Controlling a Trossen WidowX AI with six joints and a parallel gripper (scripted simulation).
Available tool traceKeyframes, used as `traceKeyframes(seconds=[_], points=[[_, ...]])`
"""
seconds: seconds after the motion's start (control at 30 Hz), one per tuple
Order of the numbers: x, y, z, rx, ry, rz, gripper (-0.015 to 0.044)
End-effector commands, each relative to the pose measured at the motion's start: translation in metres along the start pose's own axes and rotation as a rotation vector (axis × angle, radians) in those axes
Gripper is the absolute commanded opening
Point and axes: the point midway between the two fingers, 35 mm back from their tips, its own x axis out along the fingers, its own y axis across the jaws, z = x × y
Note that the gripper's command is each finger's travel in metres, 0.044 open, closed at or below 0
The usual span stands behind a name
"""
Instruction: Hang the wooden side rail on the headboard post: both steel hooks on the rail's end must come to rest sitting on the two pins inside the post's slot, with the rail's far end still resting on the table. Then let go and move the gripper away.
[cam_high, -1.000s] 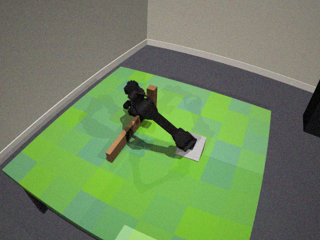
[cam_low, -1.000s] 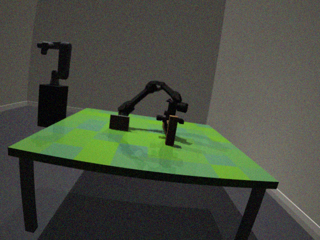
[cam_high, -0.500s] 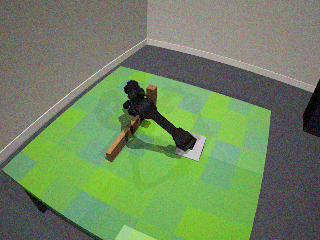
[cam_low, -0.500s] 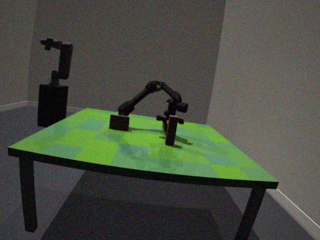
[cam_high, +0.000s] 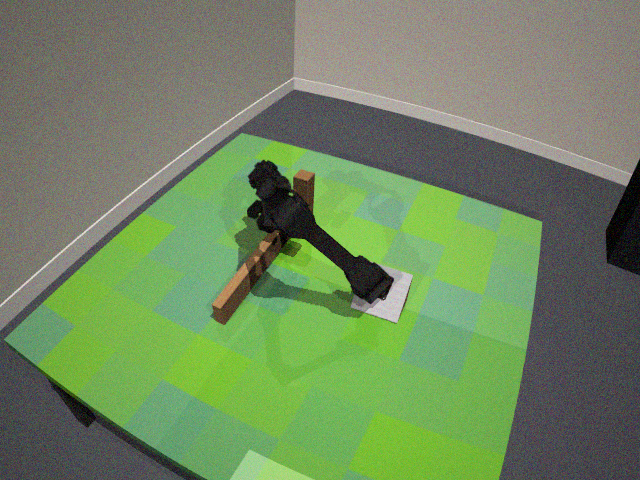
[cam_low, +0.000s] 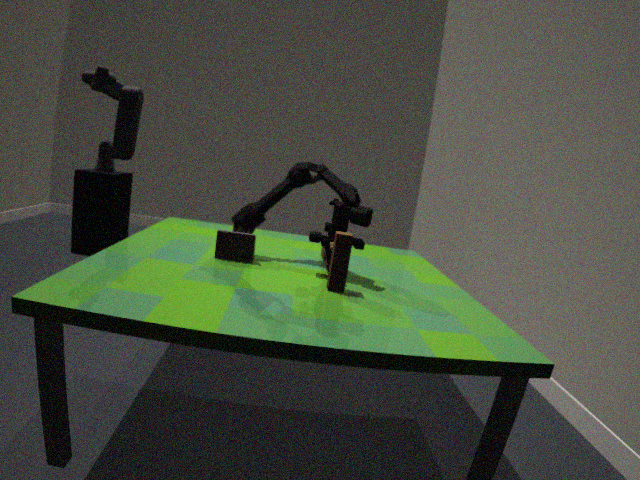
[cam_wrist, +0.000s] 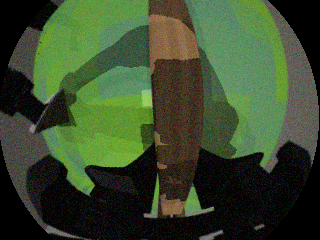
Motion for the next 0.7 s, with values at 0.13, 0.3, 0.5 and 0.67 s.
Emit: traceKeyframes(seconds=[0.13, 0.3, 0.5, 0.67], points=[[-0.0072, -0.0028, -0.0043, -0.001, 0.009, -0.015, 0.0], [-0.0076, -0.0032, -0.0046, -0.001, 0.009, -0.015, 0.0], [-0.008, -0.0036, -0.0051, -0.001, 0.009, -0.015, 0.0], [-0.0083, -0.004, -0.0055, -0.001, 0.009, -0.015, 0.0]])
